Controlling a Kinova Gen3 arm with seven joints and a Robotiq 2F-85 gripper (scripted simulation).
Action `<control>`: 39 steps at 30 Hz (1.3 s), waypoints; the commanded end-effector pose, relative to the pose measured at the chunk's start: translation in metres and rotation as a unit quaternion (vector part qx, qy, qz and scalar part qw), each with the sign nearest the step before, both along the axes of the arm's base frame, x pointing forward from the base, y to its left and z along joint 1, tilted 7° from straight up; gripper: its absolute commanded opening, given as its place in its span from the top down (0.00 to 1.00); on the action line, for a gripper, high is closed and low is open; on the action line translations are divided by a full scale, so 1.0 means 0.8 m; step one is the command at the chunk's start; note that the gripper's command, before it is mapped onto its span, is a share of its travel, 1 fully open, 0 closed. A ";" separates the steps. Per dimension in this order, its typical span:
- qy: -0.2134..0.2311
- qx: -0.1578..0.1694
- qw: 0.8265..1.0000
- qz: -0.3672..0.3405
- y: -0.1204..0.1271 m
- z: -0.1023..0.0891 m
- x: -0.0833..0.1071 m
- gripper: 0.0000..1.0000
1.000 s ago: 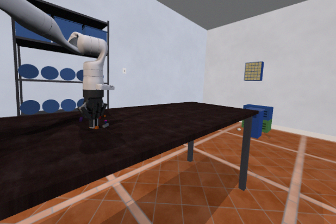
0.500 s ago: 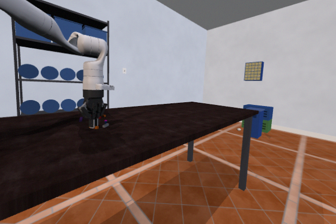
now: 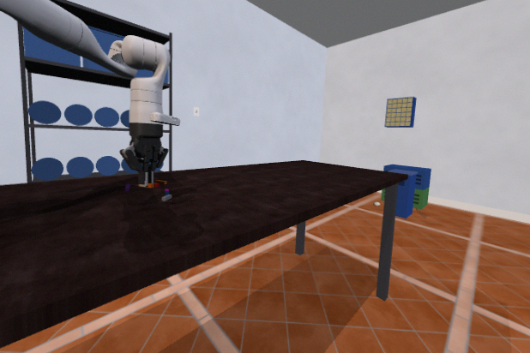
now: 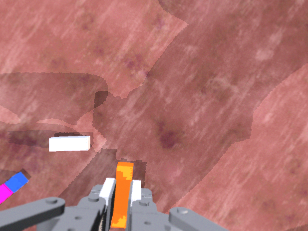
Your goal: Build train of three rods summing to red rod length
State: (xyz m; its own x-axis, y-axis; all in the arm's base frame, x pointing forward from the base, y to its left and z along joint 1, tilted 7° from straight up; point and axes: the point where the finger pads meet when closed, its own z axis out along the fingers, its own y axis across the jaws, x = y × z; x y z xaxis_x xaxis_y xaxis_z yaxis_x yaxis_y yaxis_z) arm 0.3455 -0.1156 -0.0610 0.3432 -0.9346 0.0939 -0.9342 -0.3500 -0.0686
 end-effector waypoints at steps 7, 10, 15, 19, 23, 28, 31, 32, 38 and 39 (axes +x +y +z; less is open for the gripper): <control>-0.006 0.006 1.000 0.000 0.010 0.059 -0.003 0.95; -0.011 0.005 1.000 -0.001 0.008 0.067 0.000 0.95; -0.012 0.005 1.000 -0.001 0.008 0.069 0.001 0.95; -0.012 0.005 1.000 -0.001 0.008 0.069 0.001 0.95; -0.012 0.005 1.000 -0.001 0.008 0.069 0.001 0.95; -0.012 0.005 1.000 -0.001 0.008 0.069 0.001 0.95; -0.012 0.005 1.000 -0.001 0.008 0.069 0.001 0.95; -0.012 0.005 1.000 -0.001 0.008 0.069 0.001 0.95; -0.012 0.005 1.000 -0.001 0.008 0.069 0.001 0.95; -0.012 0.005 1.000 -0.001 0.008 0.069 0.001 0.95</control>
State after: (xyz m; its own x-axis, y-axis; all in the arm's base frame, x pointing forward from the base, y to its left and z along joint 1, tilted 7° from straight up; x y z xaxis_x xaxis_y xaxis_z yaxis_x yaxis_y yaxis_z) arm 0.3482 -0.1119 -0.0069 0.3458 -0.9331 0.0982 -0.9302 -0.3547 -0.0945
